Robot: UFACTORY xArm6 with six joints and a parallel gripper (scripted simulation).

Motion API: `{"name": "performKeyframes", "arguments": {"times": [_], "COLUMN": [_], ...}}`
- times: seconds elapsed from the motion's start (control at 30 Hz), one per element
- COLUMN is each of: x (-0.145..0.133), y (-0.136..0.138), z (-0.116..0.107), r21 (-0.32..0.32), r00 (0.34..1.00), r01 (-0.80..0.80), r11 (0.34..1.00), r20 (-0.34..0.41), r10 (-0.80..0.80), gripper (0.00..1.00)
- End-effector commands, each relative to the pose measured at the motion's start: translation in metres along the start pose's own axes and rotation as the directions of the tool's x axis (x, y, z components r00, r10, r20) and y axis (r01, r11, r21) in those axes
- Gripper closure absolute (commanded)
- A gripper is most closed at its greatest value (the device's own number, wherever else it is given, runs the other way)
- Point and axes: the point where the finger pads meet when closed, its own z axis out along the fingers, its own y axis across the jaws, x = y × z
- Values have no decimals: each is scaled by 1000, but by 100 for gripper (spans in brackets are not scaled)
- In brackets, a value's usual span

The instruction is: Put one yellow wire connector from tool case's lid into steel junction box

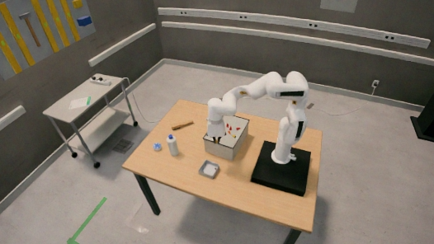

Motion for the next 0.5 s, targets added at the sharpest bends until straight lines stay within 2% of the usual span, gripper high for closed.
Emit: {"name": "performKeyframes", "arguments": {"times": [0.0,0.23,0.47], "x": [-19,-55,-72], "y": [-17,-40,-52], "z": [0,0,0], "r21": [-1,-1,-1], "r00": [1000,1000,1000], "r01": [-3,-3,-3], "r11": [1000,1000,1000], "r20": [-5,-5,-5], "r10": [3,3,3], "gripper": [97,97,97]}}
